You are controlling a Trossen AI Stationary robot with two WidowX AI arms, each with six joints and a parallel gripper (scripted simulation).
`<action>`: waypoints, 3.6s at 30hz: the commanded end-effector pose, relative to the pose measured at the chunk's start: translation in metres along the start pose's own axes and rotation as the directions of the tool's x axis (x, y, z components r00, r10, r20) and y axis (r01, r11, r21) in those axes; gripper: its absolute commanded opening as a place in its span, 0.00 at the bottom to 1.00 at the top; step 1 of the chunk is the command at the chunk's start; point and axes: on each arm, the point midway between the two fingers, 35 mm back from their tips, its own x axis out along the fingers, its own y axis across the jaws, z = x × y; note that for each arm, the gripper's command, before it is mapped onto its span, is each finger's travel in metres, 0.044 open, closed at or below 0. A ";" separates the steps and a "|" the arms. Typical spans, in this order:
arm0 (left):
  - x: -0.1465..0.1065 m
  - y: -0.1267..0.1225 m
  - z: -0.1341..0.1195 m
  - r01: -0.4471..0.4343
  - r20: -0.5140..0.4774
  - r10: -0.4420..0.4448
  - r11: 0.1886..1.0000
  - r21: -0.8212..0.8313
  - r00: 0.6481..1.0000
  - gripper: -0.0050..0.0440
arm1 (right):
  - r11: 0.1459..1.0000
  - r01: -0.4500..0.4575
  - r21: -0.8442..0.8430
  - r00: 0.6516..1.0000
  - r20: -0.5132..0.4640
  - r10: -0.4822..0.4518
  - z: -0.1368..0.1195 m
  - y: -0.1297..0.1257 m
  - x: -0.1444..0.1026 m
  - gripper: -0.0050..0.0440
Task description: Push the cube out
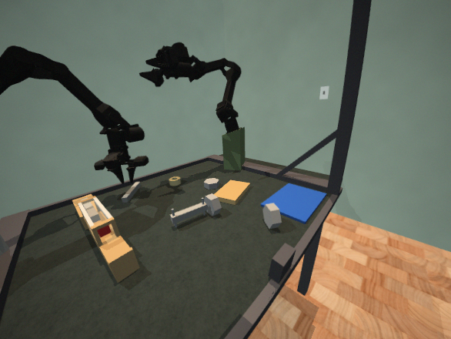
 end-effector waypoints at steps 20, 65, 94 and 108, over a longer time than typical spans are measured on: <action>-0.006 0.008 -0.014 -0.024 -0.028 0.024 1.000 0.018 0.999 0.41 | 1.000 0.001 0.001 1.000 0.020 -0.001 0.008 0.000 -0.002 0.92; 0.029 0.007 -0.014 -0.028 -0.037 0.028 0.999 0.017 0.999 0.41 | 1.000 0.001 0.001 1.000 0.020 -0.001 0.008 0.000 -0.002 0.92; 0.047 0.007 -0.013 -0.025 -0.031 0.025 1.000 0.018 0.999 0.10 | 1.000 0.001 0.001 1.000 0.020 -0.001 0.008 0.000 -0.002 0.92; 0.033 0.007 -0.013 -0.025 -0.032 0.026 1.000 0.018 0.999 0.10 | 1.000 0.001 0.001 1.000 0.020 -0.001 0.008 0.000 -0.002 0.92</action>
